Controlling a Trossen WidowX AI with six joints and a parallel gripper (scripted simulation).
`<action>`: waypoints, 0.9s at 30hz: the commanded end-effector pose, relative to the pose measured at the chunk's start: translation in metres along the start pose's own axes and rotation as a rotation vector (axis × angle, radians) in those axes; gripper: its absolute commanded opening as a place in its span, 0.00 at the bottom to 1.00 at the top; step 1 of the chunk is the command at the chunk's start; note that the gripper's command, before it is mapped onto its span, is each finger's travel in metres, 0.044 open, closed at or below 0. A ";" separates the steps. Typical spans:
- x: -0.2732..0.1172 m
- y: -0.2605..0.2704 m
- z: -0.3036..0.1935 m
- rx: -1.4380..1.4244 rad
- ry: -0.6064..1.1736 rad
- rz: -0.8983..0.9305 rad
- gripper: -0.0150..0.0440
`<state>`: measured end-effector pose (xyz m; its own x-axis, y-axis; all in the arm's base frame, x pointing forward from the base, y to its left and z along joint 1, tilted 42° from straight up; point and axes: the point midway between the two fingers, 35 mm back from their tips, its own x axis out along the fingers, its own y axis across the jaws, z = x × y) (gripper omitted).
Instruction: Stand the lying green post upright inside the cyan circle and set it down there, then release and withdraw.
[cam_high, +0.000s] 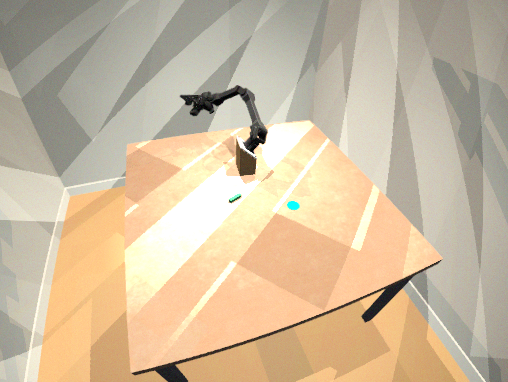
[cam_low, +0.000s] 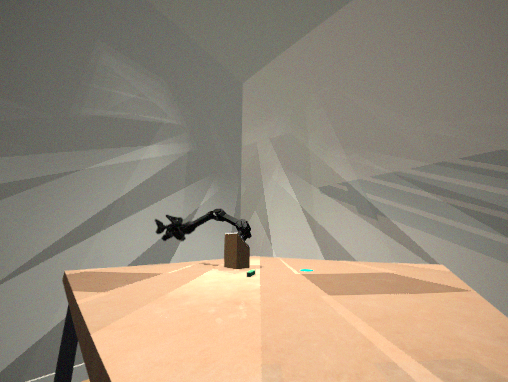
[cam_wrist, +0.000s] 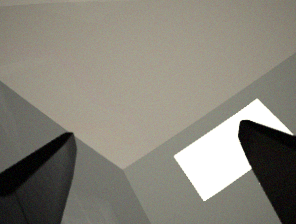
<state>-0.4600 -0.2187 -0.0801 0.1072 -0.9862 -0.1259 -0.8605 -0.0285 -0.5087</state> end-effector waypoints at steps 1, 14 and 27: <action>0.002 0.000 0.002 0.002 -0.007 0.001 0.89; 0.144 -0.090 0.055 -0.261 -0.329 -0.215 0.65; 0.231 -0.231 0.125 -0.654 -0.563 -0.602 0.65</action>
<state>-0.2127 -0.4127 -0.0996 0.6310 -0.6418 -0.4357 -0.7500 -0.6483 -0.1313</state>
